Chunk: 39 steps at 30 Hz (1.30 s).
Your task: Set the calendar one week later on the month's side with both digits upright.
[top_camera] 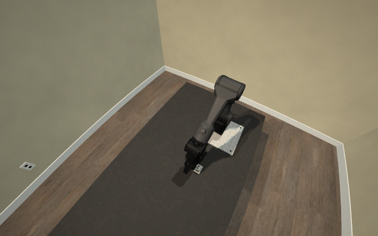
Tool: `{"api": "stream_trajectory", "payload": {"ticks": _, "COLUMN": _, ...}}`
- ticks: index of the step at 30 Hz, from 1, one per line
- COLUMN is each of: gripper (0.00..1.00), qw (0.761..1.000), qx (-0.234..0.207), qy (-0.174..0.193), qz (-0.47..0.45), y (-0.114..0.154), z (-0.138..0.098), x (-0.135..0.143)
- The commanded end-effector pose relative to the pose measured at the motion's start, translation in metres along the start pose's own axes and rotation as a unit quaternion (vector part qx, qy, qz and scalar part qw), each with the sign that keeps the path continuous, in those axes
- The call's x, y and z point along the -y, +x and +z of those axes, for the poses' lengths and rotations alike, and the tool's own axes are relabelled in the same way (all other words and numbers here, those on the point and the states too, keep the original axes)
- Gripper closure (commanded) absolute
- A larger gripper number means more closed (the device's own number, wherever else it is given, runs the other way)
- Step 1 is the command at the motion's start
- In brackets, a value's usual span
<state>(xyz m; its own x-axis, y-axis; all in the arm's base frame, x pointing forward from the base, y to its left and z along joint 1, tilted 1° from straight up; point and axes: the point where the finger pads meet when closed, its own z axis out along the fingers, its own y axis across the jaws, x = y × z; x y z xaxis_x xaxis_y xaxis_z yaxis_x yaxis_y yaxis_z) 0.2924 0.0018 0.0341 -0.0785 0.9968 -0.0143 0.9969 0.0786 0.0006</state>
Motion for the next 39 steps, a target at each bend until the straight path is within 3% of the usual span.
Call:
{"api": "stream_trajectory", "payload": {"ticks": 1, "gripper": 0.67, "qw": 1.0, "qx": 0.0, "qy": -0.003, "qz": 0.0, "y": 0.0, "z": -0.014, "x": -0.002}}
{"api": "stream_trajectory", "payload": {"ticks": 7, "gripper": 0.67, "qw": 1.0, "qx": 0.0, "qy": -0.003, "qz": 0.0, "y": 0.0, "z": -0.058, "x": -0.001}}
{"api": "stream_trajectory", "payload": {"ticks": 14, "gripper": 0.67, "qw": 1.0, "qx": 0.0, "qy": -0.003, "qz": 0.0, "y": 0.0, "z": -0.081, "x": -0.001}}
{"api": "stream_trajectory", "payload": {"ticks": 29, "gripper": 0.67, "qw": 1.0, "qx": 0.0, "qy": -0.001, "qz": -0.01, "y": 0.002, "z": -0.083, "x": -0.001}}
{"api": "stream_trajectory", "payload": {"ticks": 34, "gripper": 0.67, "qw": 0.992, "qx": 0.0, "qy": -0.001, "qz": -0.125, "y": 0.019, "z": -0.082, "x": -0.004}}
{"api": "stream_trajectory", "payload": {"ticks": 39, "gripper": 0.67, "qw": 0.952, "qx": 0.0, "qy": -0.001, "qz": -0.307, "y": 0.049, "z": -0.08, "x": -0.007}}
